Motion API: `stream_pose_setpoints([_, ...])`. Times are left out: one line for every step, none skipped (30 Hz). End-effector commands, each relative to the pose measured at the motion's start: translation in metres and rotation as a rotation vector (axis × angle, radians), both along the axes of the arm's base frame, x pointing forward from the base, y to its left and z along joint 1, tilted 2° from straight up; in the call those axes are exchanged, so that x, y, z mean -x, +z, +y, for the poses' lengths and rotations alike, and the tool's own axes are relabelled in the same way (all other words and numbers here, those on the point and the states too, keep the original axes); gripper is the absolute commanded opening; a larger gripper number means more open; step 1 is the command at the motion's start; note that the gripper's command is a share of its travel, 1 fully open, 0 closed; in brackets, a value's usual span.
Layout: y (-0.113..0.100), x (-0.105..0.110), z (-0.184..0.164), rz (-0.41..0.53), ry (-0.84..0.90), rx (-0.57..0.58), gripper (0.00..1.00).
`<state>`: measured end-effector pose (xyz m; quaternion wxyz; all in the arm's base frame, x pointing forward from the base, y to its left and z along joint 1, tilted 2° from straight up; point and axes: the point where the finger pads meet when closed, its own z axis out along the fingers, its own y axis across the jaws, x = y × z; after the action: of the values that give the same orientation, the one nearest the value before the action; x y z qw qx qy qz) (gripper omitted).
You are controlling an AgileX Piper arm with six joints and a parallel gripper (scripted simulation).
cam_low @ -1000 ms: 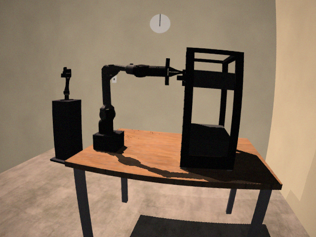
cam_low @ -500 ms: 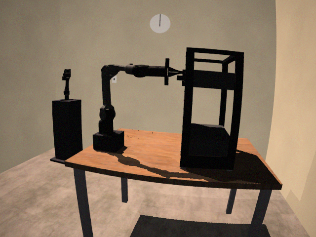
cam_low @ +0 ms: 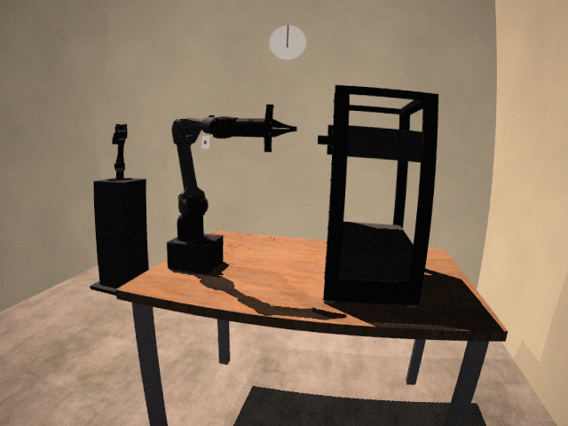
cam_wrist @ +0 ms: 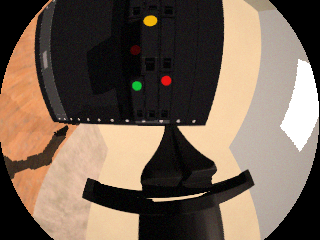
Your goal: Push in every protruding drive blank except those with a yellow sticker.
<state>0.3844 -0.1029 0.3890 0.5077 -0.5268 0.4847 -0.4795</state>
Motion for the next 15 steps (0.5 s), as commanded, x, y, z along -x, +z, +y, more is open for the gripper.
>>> stream_pose_setpoints([0.0007,0.0079,-0.0001,-0.001,0.002,0.001,0.00])
stream_pose_setpoints([0.0008,0.0091,-0.0001,-0.001,0.002,0.001,0.00])
stream_pose_setpoints([0.0008,0.0096,-0.0002,-0.001,0.002,0.001,0.00])
stream_pose_setpoints([0.0008,0.0097,-0.0002,-0.001,0.002,0.001,0.00])
stream_pose_setpoints([0.0008,0.0097,-0.0002,-0.001,0.002,0.001,0.00])
stream_pose_setpoints([0.0008,0.0097,-0.0002,-0.001,0.002,0.001,0.00])
stream_pose_setpoints([0.0008,0.0097,-0.0002,-0.001,0.002,0.001,0.00])
stream_pose_setpoints([0.0008,0.0097,-0.0002,-0.001,0.002,0.001,0.00])
stream_pose_setpoints([0.0008,0.0097,-0.0002,-0.001,0.002,0.001,0.00])
stream_pose_setpoints([0.0008,0.0097,-0.0002,-0.001,0.002,0.001,0.00])
stream_pose_setpoints([0.0008,0.0097,-0.0002,-0.001,0.002,0.001,0.00])
stream_pose_setpoints([0.0008,0.0097,-0.0002,-0.001,0.002,0.001,0.00])
stream_pose_setpoints([0.0008,0.0097,-0.0002,-0.001,0.002,0.001,0.00])
stream_pose_setpoints([0.0008,0.0097,-0.0002,-0.001,0.002,0.001,0.00])
stream_pose_setpoints([0.0008,0.0097,-0.0002,-0.001,0.002,0.001,0.00])
